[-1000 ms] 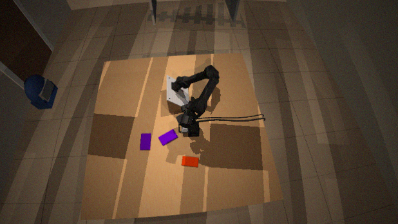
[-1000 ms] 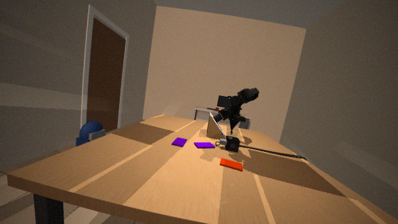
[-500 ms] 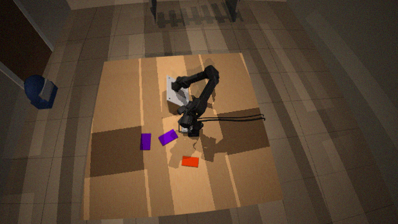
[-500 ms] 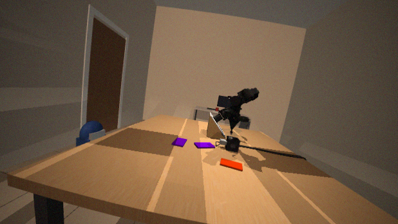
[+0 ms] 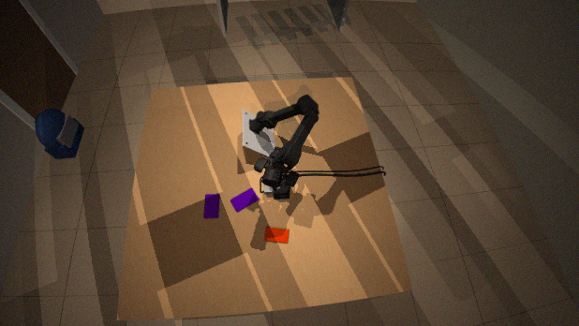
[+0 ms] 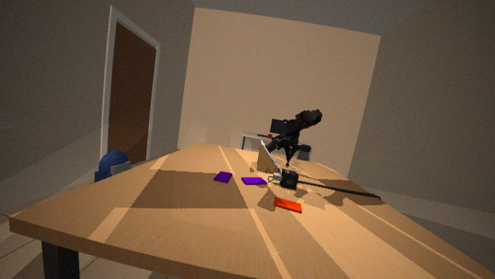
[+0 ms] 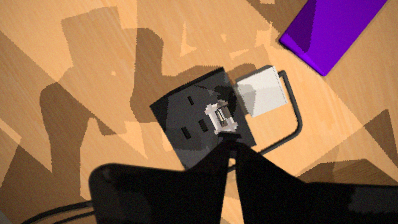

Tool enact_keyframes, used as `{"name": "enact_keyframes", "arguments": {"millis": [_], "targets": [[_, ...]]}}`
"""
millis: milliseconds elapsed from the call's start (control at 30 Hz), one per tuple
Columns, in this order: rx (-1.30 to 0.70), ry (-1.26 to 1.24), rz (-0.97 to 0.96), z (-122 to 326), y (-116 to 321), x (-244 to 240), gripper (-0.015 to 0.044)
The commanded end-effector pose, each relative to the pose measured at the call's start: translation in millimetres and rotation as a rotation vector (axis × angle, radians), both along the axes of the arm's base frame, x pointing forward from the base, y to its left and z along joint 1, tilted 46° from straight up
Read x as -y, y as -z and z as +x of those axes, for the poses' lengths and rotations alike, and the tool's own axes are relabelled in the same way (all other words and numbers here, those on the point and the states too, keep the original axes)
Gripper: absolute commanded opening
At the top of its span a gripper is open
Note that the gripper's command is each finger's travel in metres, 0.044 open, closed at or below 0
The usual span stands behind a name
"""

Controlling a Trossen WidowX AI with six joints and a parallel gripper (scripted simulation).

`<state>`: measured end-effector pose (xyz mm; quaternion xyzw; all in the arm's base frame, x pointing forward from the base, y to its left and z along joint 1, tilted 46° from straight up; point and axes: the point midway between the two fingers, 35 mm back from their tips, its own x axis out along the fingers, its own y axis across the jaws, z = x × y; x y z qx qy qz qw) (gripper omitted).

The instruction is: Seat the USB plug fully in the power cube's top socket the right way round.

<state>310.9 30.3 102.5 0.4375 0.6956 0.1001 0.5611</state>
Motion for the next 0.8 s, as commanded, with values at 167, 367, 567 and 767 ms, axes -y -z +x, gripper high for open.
{"name": "enact_keyframes", "arguments": {"millis": [167, 367, 567, 767], "targets": [[0.185, -0.179, -0.004, -0.1, 0.2, -0.1, 0.0000], [0.299, -0.287, -0.006, -0.1, 0.2, -0.1, 0.0000], [0.412, -0.396, -0.007, -0.1, 0.2, -0.1, 0.0000], [0.525, -0.505, -0.009, -0.1, 0.2, -0.1, 0.0000]]}}
